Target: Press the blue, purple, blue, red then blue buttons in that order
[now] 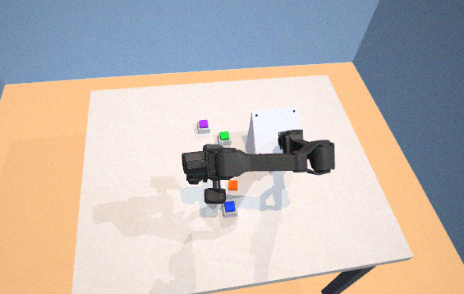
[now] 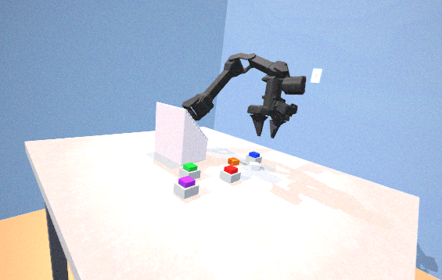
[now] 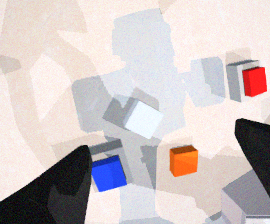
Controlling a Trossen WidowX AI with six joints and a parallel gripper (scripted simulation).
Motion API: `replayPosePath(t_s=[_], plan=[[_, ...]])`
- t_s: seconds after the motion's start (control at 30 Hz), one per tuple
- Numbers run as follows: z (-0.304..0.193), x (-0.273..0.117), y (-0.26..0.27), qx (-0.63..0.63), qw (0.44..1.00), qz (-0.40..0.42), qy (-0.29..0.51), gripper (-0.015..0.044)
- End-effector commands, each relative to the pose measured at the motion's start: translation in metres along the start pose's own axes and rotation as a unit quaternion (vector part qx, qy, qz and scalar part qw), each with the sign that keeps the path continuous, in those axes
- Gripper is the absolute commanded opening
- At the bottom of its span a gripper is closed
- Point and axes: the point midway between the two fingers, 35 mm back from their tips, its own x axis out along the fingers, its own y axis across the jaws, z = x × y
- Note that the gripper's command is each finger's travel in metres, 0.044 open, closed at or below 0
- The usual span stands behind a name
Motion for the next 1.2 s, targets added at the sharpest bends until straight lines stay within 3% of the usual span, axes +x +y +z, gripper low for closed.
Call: replayPosePath(t_s=[0.0,0.23,0.43,0.73,1.17], plan=[[-0.06,-0.012,0.033,-0.037,0.994,0.08,0.059,0.04],[-0.063,-0.013,0.034,-0.038,0.994,0.084,0.061,0.04],[-0.07,0.044,0.044,-0.038,0.994,0.085,0.061,0.0242],[-0.071,0.047,0.045,-0.038,0.994,0.085,0.061,0.002],[-0.071,0.051,0.045,-0.038,0.994,0.085,0.061,0.002]])
